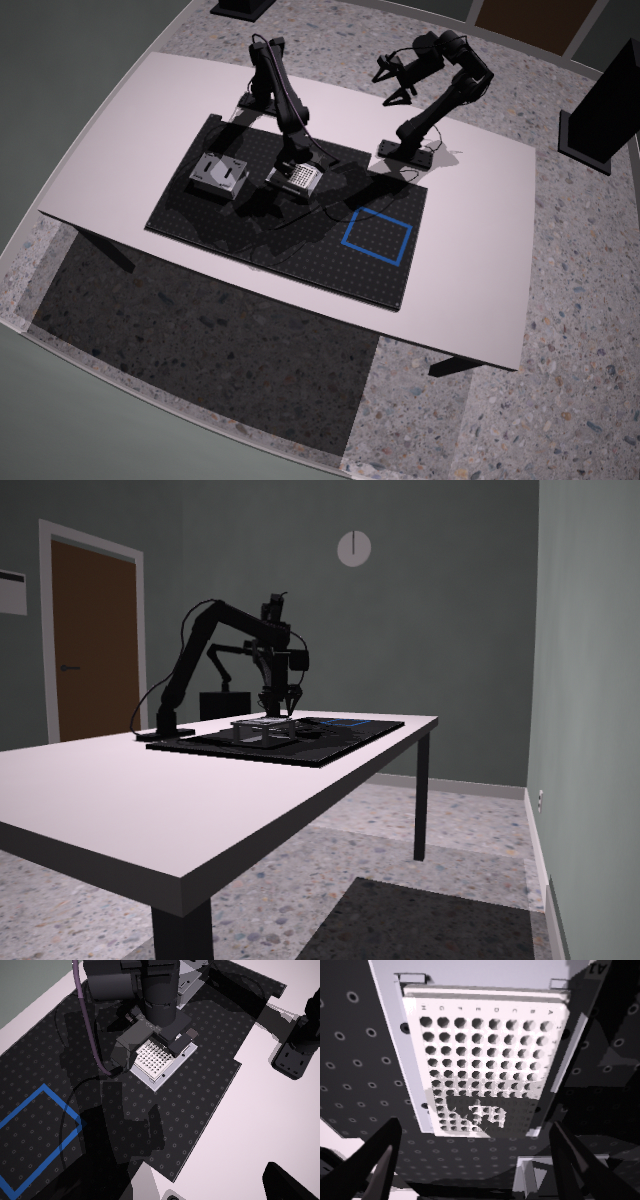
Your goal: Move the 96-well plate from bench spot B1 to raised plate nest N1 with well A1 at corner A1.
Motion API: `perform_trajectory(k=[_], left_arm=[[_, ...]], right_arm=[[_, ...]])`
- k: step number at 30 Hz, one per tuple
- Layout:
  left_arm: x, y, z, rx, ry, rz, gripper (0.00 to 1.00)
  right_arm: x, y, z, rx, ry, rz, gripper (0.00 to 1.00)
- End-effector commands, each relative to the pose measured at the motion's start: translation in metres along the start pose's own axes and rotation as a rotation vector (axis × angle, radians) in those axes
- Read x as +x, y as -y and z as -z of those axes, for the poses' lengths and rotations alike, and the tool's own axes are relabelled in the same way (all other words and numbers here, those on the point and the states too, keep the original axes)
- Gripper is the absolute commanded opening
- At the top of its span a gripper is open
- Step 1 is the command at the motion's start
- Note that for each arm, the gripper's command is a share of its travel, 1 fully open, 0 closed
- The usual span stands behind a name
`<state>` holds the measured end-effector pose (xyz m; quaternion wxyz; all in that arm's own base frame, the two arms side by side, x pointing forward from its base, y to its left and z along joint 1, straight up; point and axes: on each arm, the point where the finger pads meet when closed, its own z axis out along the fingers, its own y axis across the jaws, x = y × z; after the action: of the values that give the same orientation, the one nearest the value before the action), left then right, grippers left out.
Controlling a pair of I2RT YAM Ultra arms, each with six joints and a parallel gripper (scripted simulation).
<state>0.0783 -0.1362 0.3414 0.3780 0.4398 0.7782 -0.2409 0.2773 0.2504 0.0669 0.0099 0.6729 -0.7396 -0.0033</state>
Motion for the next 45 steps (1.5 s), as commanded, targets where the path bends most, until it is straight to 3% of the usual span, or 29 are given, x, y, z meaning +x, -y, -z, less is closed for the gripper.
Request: perform_trajectory(k=[1,21,31,45], left_arm=[[-0.004,0.003,0.010,-0.003,0.034,-0.008,1.00],[-0.004,0.003,0.010,-0.003,0.034,-0.008,1.00],[-0.004,0.003,0.010,-0.003,0.034,-0.008,1.00],[-0.001,0.001,0.005,-0.008,0.013,-0.001,1.00]], right_arm=[[-0.005,0.003,-0.005,0.022,0.015,0.012,1.00],[-0.005,0.003,-0.034,0.019,0.011,0.012,1.00],[-0.005,0.004,-0.033,0.026,0.018,0.012,1.00],[-0.005,0.003,-0.030,0.031,0.024,0.012,0.80]])
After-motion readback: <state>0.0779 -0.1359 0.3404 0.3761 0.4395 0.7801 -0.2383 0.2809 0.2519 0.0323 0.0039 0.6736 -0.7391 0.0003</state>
